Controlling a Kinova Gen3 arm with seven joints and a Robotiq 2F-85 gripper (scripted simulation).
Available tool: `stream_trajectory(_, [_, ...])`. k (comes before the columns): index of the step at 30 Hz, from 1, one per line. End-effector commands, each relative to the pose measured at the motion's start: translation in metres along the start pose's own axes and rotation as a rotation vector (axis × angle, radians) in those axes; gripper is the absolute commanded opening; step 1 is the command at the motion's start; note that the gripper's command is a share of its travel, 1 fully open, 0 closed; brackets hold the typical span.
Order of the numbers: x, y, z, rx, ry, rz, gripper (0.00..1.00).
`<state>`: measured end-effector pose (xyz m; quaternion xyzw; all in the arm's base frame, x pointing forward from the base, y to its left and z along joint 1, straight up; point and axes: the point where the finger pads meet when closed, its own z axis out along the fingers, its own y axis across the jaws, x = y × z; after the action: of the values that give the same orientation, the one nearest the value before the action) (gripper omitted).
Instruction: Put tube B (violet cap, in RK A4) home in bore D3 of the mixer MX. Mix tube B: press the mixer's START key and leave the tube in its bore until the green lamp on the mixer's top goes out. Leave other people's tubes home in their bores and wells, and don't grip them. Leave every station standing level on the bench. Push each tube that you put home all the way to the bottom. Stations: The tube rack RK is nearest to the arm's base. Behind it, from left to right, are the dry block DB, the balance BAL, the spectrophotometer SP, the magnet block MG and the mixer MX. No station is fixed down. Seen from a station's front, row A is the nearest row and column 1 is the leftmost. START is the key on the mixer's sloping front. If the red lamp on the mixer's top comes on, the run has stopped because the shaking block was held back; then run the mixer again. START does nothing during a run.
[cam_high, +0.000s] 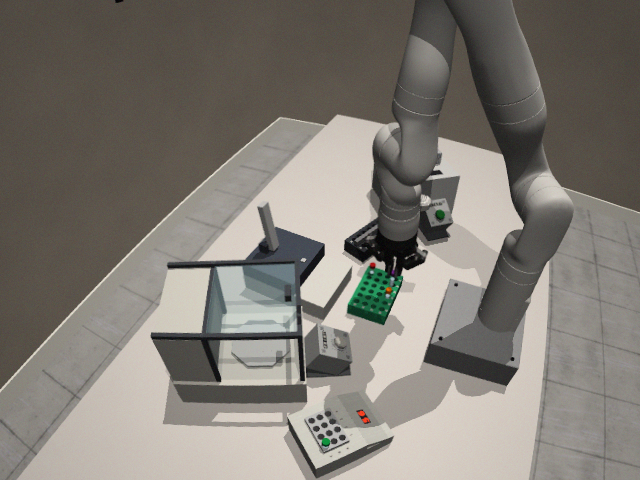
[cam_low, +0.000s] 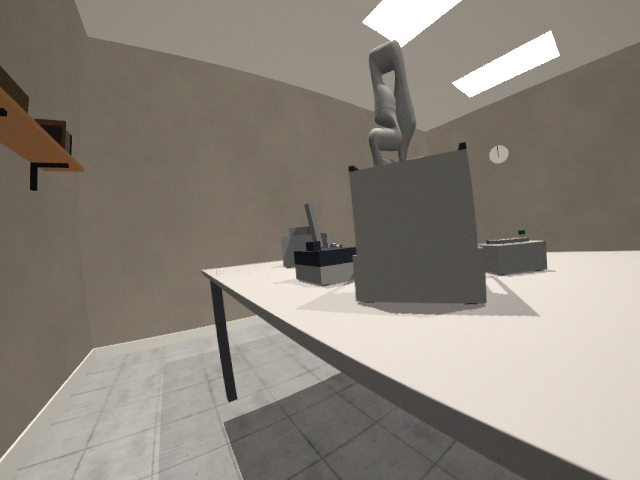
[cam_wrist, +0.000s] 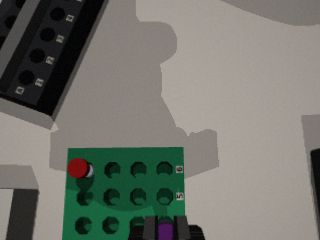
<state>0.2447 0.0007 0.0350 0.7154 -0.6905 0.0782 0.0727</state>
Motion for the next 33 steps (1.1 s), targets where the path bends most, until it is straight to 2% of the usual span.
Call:
stream_trajectory(1, [0.001, 0.0, -0.004, 0.0, 0.0, 0.0, 0.1])
stream_trajectory(11, [0.004, 0.0, -0.017, 0.0, 0.0, 0.0, 0.1])
stream_trajectory(21, [0.005, 0.0, -0.022, 0.0, 0.0, 0.0, 0.1])
stream_trajectory(33, [-0.001, -0.032, -0.024, 0.001, 0.0, 0.0, 0.1])
